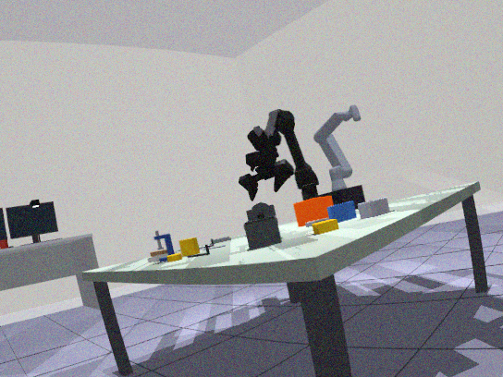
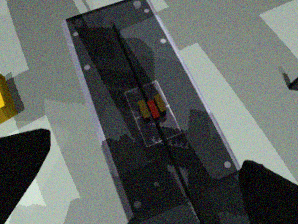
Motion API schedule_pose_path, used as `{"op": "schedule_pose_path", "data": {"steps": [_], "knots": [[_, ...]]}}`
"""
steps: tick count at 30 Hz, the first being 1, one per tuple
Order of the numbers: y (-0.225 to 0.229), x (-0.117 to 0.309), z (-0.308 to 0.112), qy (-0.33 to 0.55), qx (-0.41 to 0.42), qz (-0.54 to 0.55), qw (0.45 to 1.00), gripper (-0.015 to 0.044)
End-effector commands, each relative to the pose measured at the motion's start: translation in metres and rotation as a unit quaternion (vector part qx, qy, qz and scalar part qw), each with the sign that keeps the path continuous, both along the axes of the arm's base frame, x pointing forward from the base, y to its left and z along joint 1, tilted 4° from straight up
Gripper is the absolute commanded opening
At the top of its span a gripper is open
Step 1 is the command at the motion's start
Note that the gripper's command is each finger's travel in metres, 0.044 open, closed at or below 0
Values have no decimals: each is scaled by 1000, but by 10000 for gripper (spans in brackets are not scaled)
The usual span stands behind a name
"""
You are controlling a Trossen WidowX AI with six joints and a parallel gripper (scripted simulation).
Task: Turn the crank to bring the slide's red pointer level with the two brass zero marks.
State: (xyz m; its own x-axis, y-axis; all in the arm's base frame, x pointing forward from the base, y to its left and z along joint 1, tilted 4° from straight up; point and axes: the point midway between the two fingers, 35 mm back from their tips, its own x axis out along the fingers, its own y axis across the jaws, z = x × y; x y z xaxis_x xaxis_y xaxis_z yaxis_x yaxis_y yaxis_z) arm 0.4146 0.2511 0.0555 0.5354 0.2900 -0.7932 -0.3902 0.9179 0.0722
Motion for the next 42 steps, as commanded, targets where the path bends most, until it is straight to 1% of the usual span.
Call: {"op": "schedule_pose_path", "data": {"steps": [1, 5, 10, 12, 14, 22, 32, 38, 42], "knots": [[-1, 0, 0, 0, -1, -2, 1000, 440], [0, 1, 5, 0, -1, -2, 1000, 440], [1, 2, 48, -1, 0, -1, 1000, 440], [1, 1, 54, -1, 0, 0, 1000, 440], [-4, 0, 54, 0, -1, 10, 1000, 440], [-58, -19, 53, -6, -10, 122, 992, 440], [-112, -57, 53, -54, -2, 253, 966, 440], [-115, -60, 52, -59, -2, 261, 964, 440], [-116, -57, 31, -59, -2, 261, 964, 440]]}}
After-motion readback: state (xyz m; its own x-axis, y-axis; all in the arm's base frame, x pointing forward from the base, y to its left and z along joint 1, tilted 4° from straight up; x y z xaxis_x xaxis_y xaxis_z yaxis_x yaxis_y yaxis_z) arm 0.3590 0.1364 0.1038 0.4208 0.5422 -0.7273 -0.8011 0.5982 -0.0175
